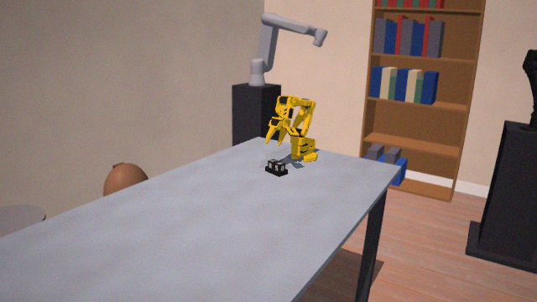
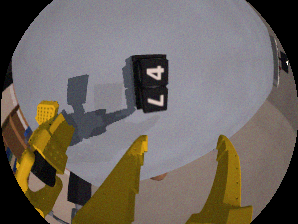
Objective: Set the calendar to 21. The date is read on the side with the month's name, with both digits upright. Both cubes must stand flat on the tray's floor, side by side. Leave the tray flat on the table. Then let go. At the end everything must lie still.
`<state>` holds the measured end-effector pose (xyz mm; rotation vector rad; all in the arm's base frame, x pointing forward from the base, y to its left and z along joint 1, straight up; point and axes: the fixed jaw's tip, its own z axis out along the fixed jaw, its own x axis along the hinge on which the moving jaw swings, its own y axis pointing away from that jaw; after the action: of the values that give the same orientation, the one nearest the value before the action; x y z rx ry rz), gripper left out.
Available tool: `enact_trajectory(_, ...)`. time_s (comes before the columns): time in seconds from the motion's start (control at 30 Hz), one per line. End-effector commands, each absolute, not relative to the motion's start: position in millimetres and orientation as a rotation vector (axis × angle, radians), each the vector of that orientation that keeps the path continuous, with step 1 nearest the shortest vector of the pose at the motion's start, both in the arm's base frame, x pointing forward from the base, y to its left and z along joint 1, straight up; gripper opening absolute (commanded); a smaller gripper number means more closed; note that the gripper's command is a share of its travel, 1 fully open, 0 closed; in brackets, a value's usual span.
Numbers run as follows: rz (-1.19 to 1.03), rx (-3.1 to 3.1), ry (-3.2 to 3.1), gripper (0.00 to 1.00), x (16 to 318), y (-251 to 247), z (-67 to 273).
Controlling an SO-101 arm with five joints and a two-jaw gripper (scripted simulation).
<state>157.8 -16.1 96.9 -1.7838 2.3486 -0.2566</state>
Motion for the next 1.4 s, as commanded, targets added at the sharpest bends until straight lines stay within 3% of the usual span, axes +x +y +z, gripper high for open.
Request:
enact_trajectory(0.0, -0.224, -1.81, 2.36, 0.35, 161, -15, 95)
enact_trajectory(0.37, -0.005, -1.91, 2.49, 0.35, 153, -14, 68)
enact_trajectory(1.37, -0.032, -1.91, 2.466, 0.35, 158, -14, 70)
